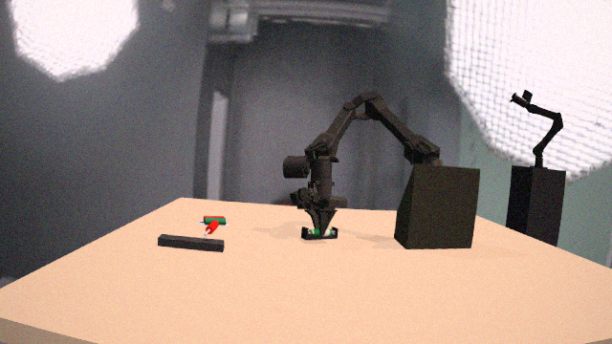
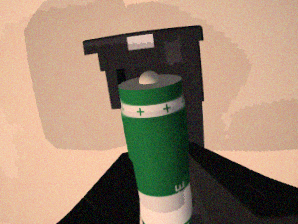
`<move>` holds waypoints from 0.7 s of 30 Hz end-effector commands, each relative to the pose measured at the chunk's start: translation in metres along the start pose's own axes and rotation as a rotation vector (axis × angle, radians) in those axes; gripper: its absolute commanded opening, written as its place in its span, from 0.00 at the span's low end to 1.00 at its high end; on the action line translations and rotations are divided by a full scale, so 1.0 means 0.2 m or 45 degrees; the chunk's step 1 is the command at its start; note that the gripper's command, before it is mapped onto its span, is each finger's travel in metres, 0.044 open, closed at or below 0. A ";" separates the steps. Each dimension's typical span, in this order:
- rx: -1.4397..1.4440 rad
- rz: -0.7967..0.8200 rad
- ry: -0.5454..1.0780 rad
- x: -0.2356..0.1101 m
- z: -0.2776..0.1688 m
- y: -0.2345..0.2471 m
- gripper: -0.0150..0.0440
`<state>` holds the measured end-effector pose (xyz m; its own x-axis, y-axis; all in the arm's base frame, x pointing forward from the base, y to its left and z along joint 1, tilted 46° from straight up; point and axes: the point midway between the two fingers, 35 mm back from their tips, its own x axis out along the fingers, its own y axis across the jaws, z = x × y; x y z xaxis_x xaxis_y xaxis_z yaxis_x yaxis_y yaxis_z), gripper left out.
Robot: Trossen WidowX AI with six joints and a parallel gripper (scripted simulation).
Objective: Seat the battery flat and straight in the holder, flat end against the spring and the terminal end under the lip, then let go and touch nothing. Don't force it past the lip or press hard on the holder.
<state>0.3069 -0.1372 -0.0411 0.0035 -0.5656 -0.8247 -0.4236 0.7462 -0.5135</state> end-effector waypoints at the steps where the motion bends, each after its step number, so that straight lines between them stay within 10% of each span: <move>1: 0.003 -0.005 0.011 0.00 0.02 -0.01 0.37; 21: 0.004 0.006 0.020 0.00 0.05 -0.01 0.37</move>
<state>0.3159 -0.1347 -0.0435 -0.0119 -0.5649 -0.8251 -0.4250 0.7498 -0.5072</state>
